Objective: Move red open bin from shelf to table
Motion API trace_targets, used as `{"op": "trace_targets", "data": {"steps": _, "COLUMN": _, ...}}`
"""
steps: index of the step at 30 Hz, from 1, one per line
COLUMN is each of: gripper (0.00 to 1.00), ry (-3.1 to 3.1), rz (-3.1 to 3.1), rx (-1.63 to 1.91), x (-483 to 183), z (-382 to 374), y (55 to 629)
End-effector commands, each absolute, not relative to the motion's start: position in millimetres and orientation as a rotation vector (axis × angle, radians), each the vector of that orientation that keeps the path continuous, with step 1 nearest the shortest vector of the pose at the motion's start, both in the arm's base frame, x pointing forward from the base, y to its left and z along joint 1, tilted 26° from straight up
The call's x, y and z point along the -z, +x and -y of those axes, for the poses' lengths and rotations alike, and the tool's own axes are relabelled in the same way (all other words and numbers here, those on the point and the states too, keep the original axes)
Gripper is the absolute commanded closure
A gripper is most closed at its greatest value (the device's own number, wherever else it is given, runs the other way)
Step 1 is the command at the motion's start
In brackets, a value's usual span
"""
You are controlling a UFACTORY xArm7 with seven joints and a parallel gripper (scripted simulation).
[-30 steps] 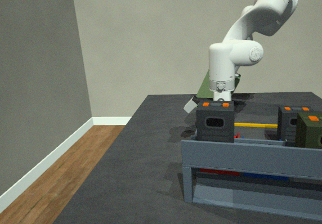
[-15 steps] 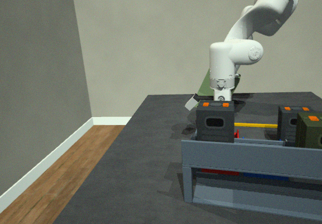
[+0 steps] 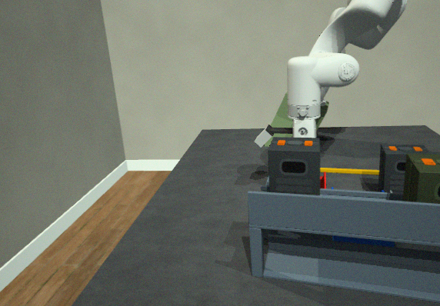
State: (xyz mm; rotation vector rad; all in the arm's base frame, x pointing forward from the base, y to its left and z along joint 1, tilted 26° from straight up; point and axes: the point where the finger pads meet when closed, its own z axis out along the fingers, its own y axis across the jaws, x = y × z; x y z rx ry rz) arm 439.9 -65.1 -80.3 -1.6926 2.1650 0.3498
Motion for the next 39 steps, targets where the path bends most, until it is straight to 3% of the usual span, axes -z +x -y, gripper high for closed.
{"op": "trace_targets", "data": {"steps": 1, "gripper": 1.0, "ry": -1.691, "rz": -2.166, "rx": -0.344, "x": 79.7, "z": 64.0, "y": 429.6}}
{"op": "trace_targets", "data": {"steps": 21, "gripper": 1.0, "ry": -1.691, "rz": -2.166, "rx": -0.345, "x": 81.3, "z": 52.0, "y": 383.7}}
{"op": "trace_targets", "data": {"steps": 33, "gripper": 1.0, "ry": -1.691, "rz": -2.166, "rx": -0.345, "x": 81.3, "z": 52.0, "y": 383.7}}
{"op": "trace_targets", "data": {"steps": 39, "gripper": 1.0, "ry": -1.691, "rz": -2.166, "rx": -0.345, "x": 82.9, "z": 40.8, "y": 340.7}}
